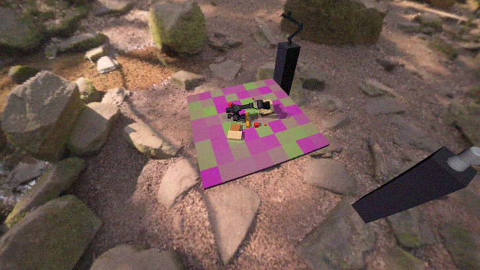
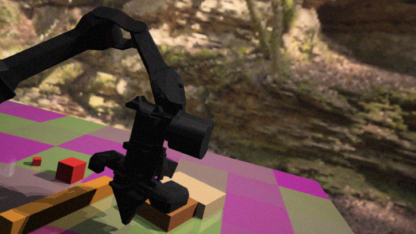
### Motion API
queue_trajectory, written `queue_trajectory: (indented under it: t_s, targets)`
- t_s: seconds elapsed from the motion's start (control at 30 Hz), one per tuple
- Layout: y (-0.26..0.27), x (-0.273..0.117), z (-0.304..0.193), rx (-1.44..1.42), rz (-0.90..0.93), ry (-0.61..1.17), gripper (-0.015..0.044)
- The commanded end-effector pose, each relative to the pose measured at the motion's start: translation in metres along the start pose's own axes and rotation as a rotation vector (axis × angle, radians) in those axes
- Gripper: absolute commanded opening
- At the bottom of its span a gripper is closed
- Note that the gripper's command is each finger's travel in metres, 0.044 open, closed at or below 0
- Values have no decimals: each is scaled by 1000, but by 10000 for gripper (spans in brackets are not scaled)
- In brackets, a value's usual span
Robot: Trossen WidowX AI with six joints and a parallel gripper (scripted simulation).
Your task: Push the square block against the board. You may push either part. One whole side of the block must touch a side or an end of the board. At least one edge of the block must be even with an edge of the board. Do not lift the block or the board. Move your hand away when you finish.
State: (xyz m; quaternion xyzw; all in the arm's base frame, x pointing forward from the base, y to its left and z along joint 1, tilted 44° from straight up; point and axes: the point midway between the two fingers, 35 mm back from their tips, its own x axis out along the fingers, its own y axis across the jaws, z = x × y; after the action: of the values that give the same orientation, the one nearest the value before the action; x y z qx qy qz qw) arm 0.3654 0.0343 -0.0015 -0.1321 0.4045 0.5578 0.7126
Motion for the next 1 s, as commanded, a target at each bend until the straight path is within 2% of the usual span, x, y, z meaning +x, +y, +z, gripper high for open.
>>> queue_trajectory:
  t_s: [0.0, 0.27, 0.97]
  targets:
    - [-5, -43, 2, -11, -30, -5, 0]
    - [-4, -46, 4, 12, -29, -5, 0]
    - [30, -46, 63, 722, -30, -12, 0]
